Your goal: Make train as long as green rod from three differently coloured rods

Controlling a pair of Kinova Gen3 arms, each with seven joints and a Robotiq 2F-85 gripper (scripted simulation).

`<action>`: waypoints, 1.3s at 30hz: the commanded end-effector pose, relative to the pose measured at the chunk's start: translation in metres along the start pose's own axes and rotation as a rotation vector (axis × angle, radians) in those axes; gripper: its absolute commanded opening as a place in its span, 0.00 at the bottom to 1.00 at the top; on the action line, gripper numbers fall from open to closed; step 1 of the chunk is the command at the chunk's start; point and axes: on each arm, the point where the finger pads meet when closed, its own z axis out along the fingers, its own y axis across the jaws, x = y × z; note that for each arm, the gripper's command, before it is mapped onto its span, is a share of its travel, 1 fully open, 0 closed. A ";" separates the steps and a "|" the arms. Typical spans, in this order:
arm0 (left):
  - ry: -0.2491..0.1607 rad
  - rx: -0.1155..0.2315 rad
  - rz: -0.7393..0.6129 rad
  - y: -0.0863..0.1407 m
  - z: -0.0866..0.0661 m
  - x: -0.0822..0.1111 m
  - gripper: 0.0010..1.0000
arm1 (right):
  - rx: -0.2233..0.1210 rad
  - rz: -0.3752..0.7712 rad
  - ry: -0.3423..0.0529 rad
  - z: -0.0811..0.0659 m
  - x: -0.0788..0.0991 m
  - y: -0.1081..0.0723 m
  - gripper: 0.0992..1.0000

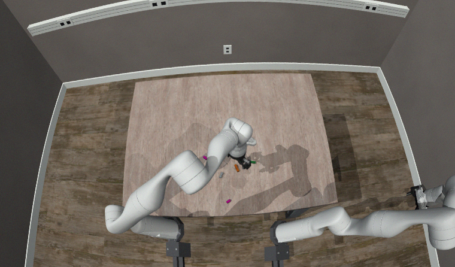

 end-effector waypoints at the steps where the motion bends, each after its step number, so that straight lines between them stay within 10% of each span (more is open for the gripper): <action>1: 0.002 0.000 0.000 0.000 -0.001 0.001 1.00 | -0.001 0.000 -0.001 -0.001 0.000 0.000 1.00; 39: 0.004 0.003 0.043 -0.018 0.000 -0.004 1.00 | -0.001 0.000 -0.001 -0.001 0.000 0.000 1.00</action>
